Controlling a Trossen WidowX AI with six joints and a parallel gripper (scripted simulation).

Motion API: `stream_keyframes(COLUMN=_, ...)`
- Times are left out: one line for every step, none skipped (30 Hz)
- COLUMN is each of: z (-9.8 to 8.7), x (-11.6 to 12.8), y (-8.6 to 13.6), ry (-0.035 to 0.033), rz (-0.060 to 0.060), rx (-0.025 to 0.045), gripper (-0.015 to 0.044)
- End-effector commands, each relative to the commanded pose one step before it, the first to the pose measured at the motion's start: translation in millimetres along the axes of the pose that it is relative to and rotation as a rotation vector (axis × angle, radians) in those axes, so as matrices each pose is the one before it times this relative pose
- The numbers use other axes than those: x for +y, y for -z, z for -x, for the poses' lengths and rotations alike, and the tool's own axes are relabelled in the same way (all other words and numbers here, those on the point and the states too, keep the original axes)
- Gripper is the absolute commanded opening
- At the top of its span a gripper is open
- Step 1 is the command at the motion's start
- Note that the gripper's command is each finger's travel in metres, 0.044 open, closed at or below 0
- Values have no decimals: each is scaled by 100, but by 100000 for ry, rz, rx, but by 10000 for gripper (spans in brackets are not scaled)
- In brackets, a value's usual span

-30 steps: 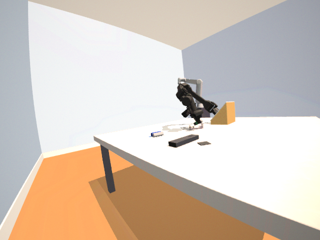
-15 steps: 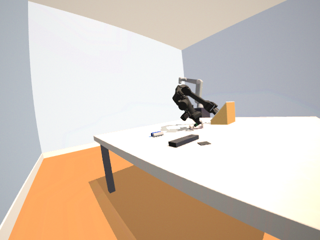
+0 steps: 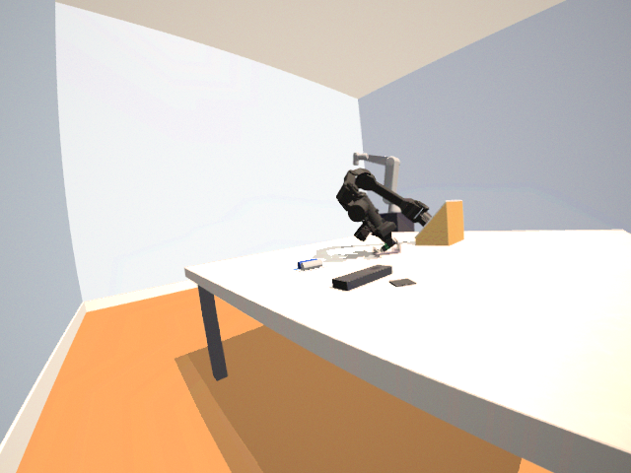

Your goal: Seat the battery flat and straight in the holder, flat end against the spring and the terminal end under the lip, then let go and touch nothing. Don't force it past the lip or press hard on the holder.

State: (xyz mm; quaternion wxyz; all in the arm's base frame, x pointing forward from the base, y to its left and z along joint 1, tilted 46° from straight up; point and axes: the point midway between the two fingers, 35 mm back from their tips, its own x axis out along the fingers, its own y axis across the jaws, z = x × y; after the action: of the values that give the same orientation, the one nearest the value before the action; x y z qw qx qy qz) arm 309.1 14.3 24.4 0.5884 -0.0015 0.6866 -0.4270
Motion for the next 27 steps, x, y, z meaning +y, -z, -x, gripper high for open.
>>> stream_keyframes(z=160, x=210, y=-315, ry=-211, rz=571, rx=358, gripper=73)
stream_keyframes(z=26, x=0, y=-70, ry=64, rz=-2, rx=-10, gripper=73)
stream_keyframes(z=26, x=0, y=-70, ry=64, rz=-2, rx=-10, gripper=73)
stream_keyframes(z=26, x=0, y=-70, ry=65, rz=-2, rx=-10, gripper=73)
stream_keyframes(z=28, x=0, y=-68, ry=60, rz=-2, rx=-4, gripper=73)
stream_keyframes(z=28, x=0, y=-68, ry=60, rz=-2, rx=-4, gripper=73)
stream_keyframes(z=28, x=0, y=-68, ry=60, rz=-2, rx=-4, gripper=73)
stream_keyframes(z=28, x=0, y=-61, ry=52, rz=-2, rx=7, gripper=73)
stream_keyframes(z=28, x=0, y=-61, ry=52, rz=-1, rx=7, gripper=73)
stream_keyframes(z=28, x=-1, y=-60, ry=52, rz=-1, rx=7, gripper=73)
stream_keyframes(z=28, x=-1, y=-55, ry=47, rz=1, rx=11, gripper=73)
stream_keyframes(z=28, x=-1, y=-55, ry=48, rz=1, rx=11, gripper=73)
stream_keyframes(z=28, x=-1, y=-55, ry=48, rz=1, rx=11, gripper=73)
stream_keyframes(z=30, x=-1, y=-56, ry=48, rz=0, rx=22, gripper=73)
stream_keyframes(z=31, x=-1, y=-57, ry=49, rz=0, rx=22, gripper=73)
stream_keyframes(z=30, x=-1, y=-57, ry=49, rz=0, rx=22, gripper=73)
stream_keyframes(z=29, x=-1, y=-51, ry=43, rz=-2, rx=27, gripper=73)
stream_keyframes(z=29, x=-1, y=-51, ry=44, rz=-2, rx=27, gripper=73)
stream_keyframes(z=29, x=-1, y=-51, ry=44, rz=-2, rx=27, gripper=73)
stream_keyframes(z=31, x=-1, y=-53, ry=49, rz=-4, rx=33, gripper=73)
stream_keyframes(z=31, x=-1, y=-54, ry=50, rz=-4, rx=34, gripper=73)
stream_keyframes(z=31, x=-1, y=-53, ry=50, rz=-4, rx=34, gripper=73)
stream_keyframes(z=28, x=-1, y=-48, ry=50, rz=-3, rx=32, gripper=73)
stream_keyframes(z=28, x=-1, y=-48, ry=50, rz=-3, rx=33, gripper=73)
stream_keyframes(z=28, x=-1, y=-48, ry=50, rz=-3, rx=33, gripper=73)
stream_keyframes(z=30, x=-1, y=-51, ry=56, rz=-6, rx=34, gripper=73)
stream_keyframes(z=31, x=-1, y=-51, ry=57, rz=-6, rx=34, gripper=73)
